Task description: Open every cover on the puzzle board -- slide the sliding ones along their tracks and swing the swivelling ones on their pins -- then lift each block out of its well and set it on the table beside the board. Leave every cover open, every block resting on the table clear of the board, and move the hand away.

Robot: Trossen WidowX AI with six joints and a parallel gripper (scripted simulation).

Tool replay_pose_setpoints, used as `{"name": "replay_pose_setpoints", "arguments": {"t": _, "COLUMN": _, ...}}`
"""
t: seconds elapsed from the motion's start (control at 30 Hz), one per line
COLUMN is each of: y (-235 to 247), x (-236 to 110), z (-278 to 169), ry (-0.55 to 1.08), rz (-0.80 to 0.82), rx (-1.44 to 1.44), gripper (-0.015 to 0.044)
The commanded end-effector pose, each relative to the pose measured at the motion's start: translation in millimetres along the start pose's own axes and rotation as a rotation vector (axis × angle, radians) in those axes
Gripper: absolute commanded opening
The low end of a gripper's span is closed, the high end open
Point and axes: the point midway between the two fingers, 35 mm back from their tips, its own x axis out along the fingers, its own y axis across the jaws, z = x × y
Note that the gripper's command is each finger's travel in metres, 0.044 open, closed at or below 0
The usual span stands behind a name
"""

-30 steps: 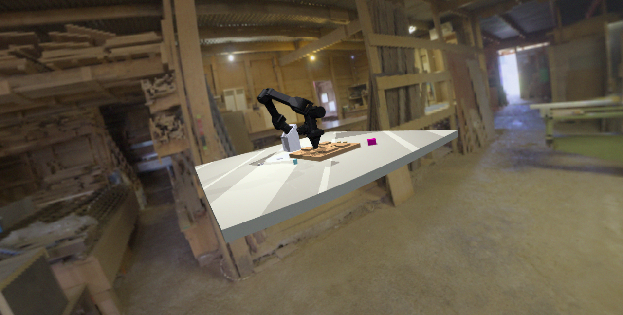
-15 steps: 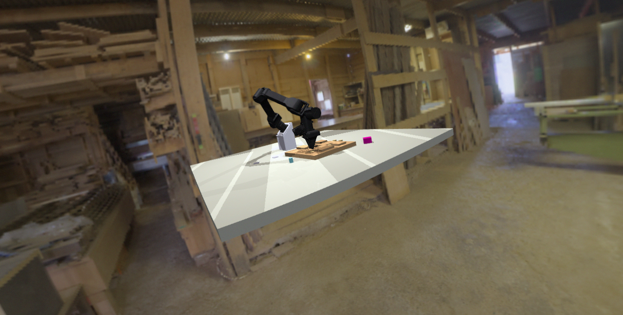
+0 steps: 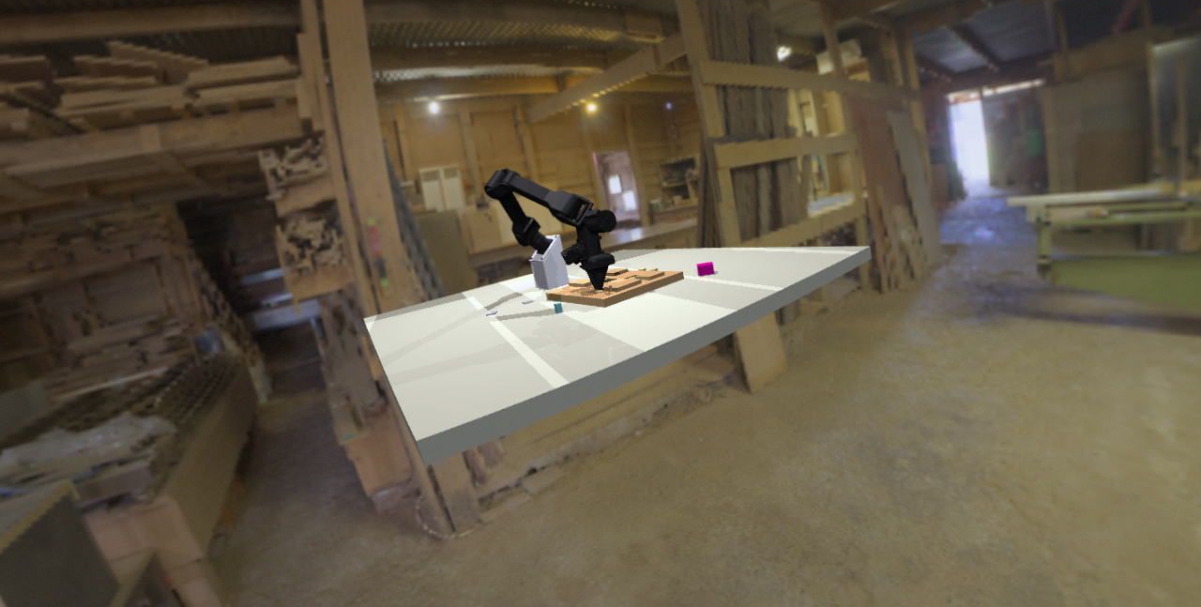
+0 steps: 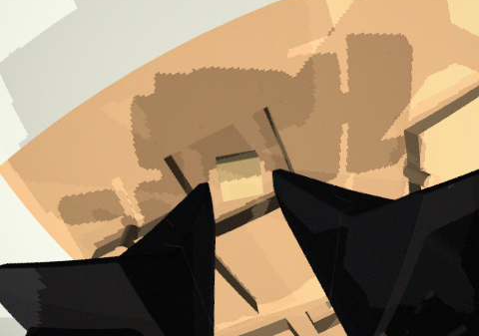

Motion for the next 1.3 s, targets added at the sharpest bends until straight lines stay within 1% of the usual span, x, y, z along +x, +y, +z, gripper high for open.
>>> {"name": "replay_pose_setpoints", "arguments": {"t": 0.0, "y": -0.1, "x": 2.8, "z": 0.2, "ry": -0.003, "rz": 0.001, "rx": -0.004, "gripper": 0.0144}}
{"name": "replay_pose_setpoints", "arguments": {"t": 0.33, "y": -0.1, "x": 10.8, "z": 0.3, "ry": -0.004, "rz": 0.001, "rx": -0.004, "gripper": 0.0144}}
{"name": "replay_pose_setpoints", "arguments": {"t": 0.67, "y": 0.2, "x": 8.4, "z": 0.2, "ry": 0.000, "rz": 0.001, "rx": 0.001, "gripper": 0.0080}}
{"name": "replay_pose_setpoints", "arguments": {"t": 0.83, "y": 0.3, "x": 7.6, "z": 0.1, "ry": 0.000, "rz": 0.001, "rx": 0.001, "gripper": 0.0080}}
{"name": "replay_pose_setpoints", "arguments": {"t": 1.27, "y": 0.8, "x": -9.2, "z": -0.5, "ry": 0.000, "rz": 0.000, "rx": -0.001, "gripper": 0.0080}}
